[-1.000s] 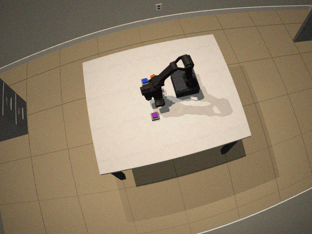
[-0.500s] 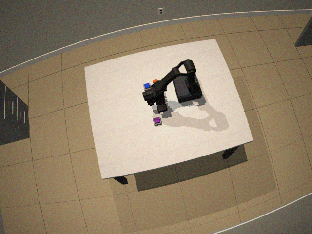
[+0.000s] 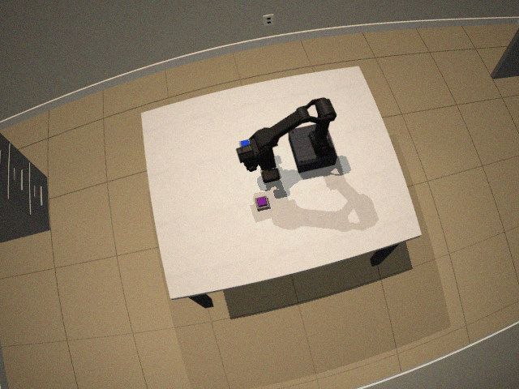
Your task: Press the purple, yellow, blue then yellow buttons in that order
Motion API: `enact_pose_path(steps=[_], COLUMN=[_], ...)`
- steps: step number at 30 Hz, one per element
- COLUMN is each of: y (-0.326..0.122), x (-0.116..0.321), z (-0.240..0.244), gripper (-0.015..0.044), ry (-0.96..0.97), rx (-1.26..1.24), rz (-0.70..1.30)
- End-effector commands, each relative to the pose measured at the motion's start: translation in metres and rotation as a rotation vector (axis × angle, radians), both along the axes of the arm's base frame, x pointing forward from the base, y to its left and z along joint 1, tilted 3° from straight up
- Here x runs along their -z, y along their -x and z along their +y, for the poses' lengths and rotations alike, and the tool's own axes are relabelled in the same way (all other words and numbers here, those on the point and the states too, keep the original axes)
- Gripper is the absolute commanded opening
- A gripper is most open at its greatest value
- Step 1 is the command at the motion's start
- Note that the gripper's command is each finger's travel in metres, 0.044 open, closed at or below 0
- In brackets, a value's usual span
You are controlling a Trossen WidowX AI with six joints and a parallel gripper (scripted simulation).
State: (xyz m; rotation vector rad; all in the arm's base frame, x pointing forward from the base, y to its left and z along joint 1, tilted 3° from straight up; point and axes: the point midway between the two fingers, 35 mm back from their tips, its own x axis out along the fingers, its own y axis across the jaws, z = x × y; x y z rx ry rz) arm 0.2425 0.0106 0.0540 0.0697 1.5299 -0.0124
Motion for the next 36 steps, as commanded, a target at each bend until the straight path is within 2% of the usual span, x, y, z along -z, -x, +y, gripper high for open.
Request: enact_pose_path(steps=[1,6,11,16,21,25,36], y=[0.000,-0.006,-0.039,-0.050,-0.051,-0.055,-0.055], x=[-0.035,-0.036,-0.038,-0.034,-0.031,0.024,0.035], z=[-0.001,-0.009,-0.077,-0.152,-0.155,-0.154,-0.153], gripper=[0.0020,0.0020,0.0020,0.0020,0.0020,0.0020,0.0020], ry=[-0.004,-0.003,0.005,0.012,0.012,0.011,0.011], rx=[-0.003,-0.003,-0.003,-0.003,-0.003,-0.003,-0.003], rz=[-0.023,-0.023,-0.025,-0.027,-0.027,-0.027,-0.026])
